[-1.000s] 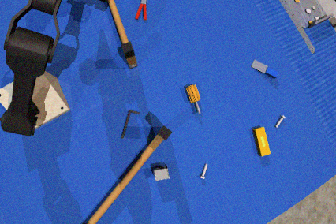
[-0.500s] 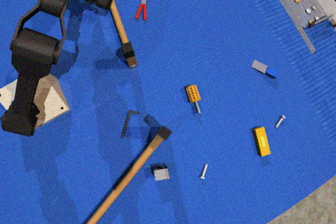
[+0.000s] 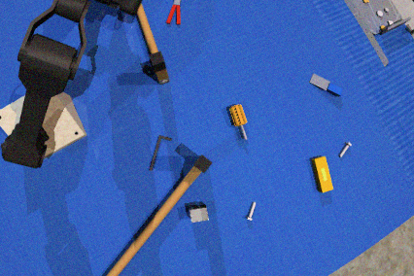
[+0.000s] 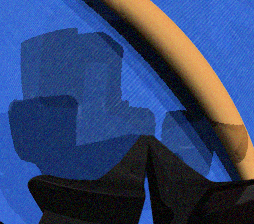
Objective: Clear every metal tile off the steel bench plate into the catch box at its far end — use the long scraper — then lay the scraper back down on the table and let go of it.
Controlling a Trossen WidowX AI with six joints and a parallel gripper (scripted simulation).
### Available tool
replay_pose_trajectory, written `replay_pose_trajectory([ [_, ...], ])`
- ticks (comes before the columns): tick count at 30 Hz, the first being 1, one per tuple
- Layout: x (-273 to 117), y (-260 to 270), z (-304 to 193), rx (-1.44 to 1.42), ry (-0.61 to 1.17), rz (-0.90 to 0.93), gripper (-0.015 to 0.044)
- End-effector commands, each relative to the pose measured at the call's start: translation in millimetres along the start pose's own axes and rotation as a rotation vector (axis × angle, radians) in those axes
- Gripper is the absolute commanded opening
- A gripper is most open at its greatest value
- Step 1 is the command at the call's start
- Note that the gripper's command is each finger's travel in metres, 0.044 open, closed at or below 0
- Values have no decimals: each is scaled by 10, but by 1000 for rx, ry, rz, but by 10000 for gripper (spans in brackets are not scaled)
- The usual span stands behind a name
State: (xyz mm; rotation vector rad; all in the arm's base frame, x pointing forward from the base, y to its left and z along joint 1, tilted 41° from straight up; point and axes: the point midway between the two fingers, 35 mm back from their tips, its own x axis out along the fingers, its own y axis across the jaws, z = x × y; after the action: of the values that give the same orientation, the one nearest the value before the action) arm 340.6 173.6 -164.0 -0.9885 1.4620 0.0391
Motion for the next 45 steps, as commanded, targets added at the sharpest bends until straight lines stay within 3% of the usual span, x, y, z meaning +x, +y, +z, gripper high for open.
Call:
replay_pose_trajectory([
  [1, -6, -34, 55, -1, -6, -5, 0],
  [45, 44, -315, 403, 0, -8, -5, 0],
])
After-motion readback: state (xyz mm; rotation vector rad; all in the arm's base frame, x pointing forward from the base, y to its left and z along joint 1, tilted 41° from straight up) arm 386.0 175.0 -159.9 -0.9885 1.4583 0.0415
